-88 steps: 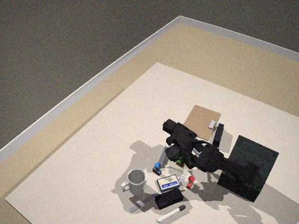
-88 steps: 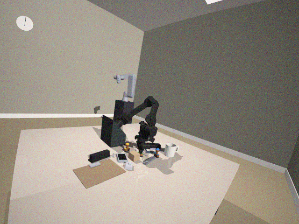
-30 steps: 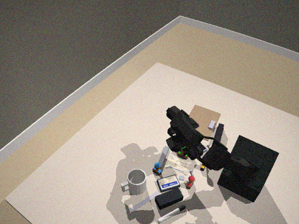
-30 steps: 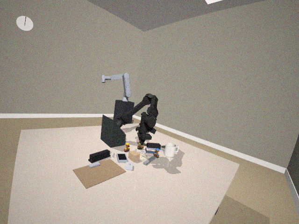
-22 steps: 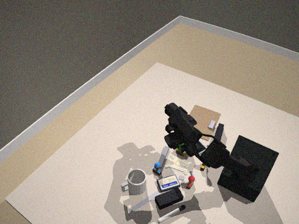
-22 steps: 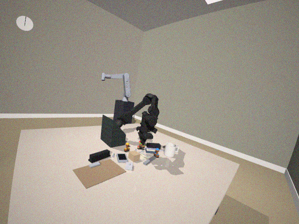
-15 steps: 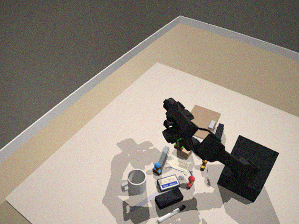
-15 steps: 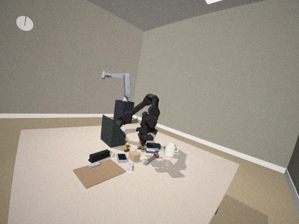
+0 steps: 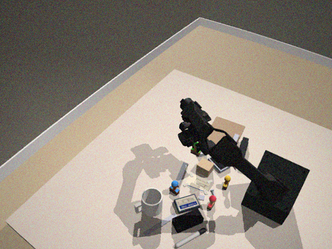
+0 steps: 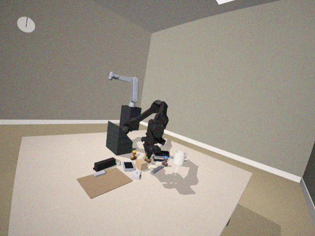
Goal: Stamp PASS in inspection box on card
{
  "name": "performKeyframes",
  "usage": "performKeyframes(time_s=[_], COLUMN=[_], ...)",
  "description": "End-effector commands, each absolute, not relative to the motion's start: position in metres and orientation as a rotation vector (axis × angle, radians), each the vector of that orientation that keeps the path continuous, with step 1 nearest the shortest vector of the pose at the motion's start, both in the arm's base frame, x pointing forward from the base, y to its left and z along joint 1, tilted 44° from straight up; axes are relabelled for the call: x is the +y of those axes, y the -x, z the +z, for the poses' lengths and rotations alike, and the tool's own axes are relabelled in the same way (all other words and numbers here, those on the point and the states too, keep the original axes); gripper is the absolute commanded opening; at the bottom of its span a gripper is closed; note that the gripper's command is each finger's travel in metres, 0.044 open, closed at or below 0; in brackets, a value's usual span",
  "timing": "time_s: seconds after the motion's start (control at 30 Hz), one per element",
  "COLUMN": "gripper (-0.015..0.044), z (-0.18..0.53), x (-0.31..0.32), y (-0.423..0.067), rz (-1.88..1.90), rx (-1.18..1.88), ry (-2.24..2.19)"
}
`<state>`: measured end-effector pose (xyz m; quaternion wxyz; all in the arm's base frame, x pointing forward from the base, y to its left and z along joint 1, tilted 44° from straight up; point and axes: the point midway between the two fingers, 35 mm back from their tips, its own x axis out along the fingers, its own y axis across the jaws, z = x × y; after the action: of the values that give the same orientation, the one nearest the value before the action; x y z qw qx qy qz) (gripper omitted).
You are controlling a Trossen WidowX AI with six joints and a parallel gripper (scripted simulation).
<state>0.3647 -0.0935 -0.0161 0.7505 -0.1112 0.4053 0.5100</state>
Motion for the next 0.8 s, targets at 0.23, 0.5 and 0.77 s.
performKeyframes(time_s=[0.23, 0.5, 0.77], gripper=[0.0000, 0.0000, 0.0000], z=[-0.031, -0.041, -0.051], x=[-0.104, -0.095, -0.086], y=[-0.372, -0.375, -0.377], rz=[1.118, 1.118, 1.118], rx=[0.889, 0.889, 0.889], ry=[0.245, 0.245, 0.245])
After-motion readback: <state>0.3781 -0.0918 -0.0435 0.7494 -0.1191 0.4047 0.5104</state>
